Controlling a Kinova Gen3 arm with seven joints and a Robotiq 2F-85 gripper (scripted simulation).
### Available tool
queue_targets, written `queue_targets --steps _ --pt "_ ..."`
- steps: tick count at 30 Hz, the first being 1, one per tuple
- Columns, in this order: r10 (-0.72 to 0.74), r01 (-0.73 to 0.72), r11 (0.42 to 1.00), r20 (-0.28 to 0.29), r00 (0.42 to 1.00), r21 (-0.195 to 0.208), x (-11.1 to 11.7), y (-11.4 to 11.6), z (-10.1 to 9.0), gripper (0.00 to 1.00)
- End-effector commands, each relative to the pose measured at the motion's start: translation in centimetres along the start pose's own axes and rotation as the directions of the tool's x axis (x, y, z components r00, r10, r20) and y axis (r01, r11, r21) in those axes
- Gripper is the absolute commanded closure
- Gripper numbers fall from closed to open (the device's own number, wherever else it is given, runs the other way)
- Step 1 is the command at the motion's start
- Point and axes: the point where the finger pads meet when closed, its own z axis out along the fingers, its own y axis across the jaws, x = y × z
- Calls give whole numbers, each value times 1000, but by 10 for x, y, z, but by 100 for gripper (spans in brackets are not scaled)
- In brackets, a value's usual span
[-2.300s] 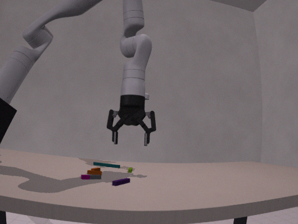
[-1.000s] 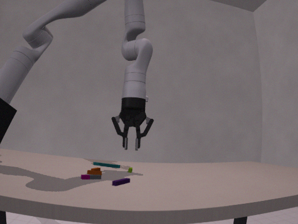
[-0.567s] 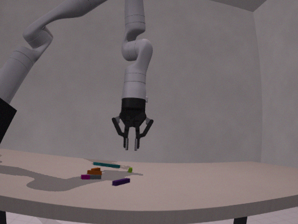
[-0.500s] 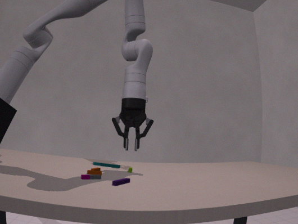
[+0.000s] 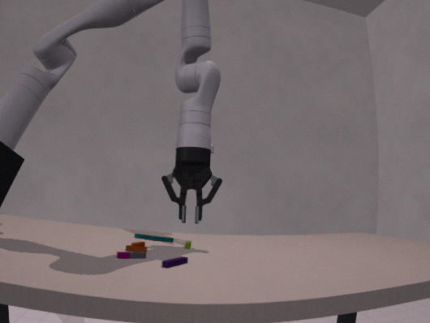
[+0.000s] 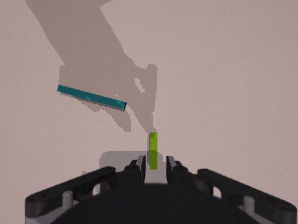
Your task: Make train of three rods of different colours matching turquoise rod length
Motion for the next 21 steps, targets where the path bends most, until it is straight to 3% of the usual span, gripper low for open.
queue_targets --steps 1,21 --pt "-1 1 1000 -5 1000 -1 4 1 7 76" --pt "-1 1 1000 -5 1000 -2 4 1 32 76"
